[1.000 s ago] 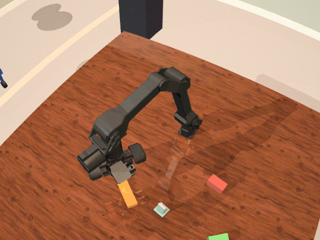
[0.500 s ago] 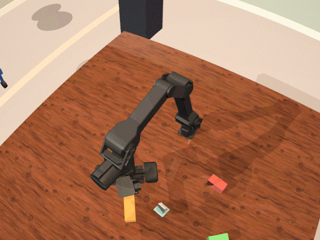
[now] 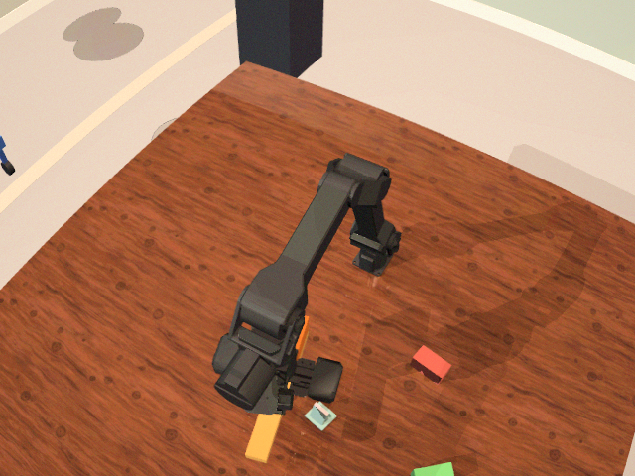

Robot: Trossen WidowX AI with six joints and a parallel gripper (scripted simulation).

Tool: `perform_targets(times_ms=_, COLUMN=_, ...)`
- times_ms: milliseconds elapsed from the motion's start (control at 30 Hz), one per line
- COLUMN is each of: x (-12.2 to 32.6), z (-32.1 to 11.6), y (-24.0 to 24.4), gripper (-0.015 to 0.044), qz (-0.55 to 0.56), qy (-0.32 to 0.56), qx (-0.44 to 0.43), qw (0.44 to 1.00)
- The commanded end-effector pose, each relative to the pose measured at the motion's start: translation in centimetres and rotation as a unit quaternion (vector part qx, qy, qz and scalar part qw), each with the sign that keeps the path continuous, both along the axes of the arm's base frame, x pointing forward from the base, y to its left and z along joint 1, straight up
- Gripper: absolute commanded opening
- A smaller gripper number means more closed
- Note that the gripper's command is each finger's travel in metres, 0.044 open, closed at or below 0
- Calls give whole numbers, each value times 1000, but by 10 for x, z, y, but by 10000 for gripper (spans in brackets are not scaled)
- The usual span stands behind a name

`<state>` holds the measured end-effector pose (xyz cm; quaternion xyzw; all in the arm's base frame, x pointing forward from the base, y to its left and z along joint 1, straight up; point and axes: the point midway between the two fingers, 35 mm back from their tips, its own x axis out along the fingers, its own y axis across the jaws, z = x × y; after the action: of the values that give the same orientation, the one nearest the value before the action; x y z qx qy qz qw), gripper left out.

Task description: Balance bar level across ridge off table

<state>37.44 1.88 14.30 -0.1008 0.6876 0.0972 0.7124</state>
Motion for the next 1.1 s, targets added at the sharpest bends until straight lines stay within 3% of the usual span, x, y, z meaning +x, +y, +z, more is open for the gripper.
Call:
perform_targets(times_ms=0, x=2, z=1, y=14, gripper=0, qz=-44, qy=0, qx=3, qw=999)
perform_targets(times_ms=433, x=5, z=2, y=62, gripper=0, qz=-225, qy=1, qx=12, qw=974)
perform_targets(times_ms=1067, x=7, z=-24, y=63, gripper=0, qz=-236, qy=1, qx=12, qw=972)
